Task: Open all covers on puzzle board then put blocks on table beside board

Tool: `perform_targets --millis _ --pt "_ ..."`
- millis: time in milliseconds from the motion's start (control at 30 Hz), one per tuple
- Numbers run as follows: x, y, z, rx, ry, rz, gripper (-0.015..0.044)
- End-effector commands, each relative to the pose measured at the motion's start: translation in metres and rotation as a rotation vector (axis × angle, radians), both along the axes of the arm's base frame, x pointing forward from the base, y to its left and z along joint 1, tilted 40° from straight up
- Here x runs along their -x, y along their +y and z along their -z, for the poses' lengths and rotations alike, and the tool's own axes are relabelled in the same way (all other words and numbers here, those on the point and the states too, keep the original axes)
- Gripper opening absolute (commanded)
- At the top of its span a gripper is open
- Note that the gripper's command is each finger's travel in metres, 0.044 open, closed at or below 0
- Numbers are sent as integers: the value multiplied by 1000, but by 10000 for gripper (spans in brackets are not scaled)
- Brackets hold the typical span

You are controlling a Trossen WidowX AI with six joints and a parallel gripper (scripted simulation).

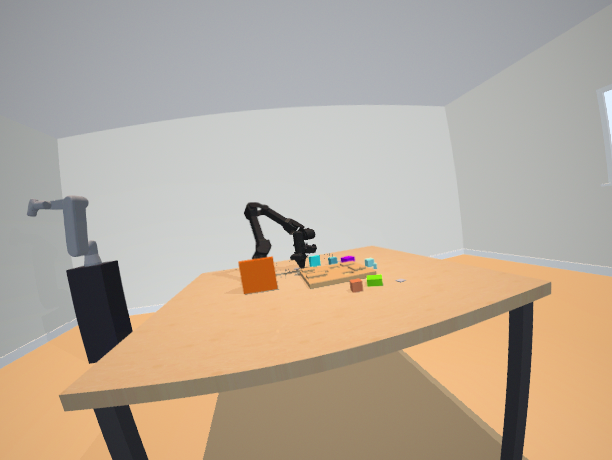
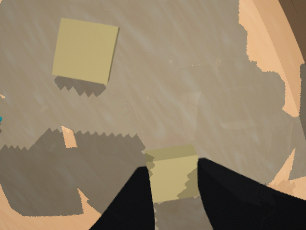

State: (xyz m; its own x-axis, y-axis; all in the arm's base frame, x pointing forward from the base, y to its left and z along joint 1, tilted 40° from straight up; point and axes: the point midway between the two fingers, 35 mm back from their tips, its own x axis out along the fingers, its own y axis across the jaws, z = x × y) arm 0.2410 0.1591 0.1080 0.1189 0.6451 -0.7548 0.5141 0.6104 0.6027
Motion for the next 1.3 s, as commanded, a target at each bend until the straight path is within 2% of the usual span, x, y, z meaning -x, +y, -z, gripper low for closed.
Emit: perform_targets --millis 0,33,500,1267 --pt "2 1 4 4 10 3 80" --pt "2 1 4 4 10 3 80" --pt "0 -1 -1 1 1 0 440" --pt "10 -48 -54 8 10 3 440"
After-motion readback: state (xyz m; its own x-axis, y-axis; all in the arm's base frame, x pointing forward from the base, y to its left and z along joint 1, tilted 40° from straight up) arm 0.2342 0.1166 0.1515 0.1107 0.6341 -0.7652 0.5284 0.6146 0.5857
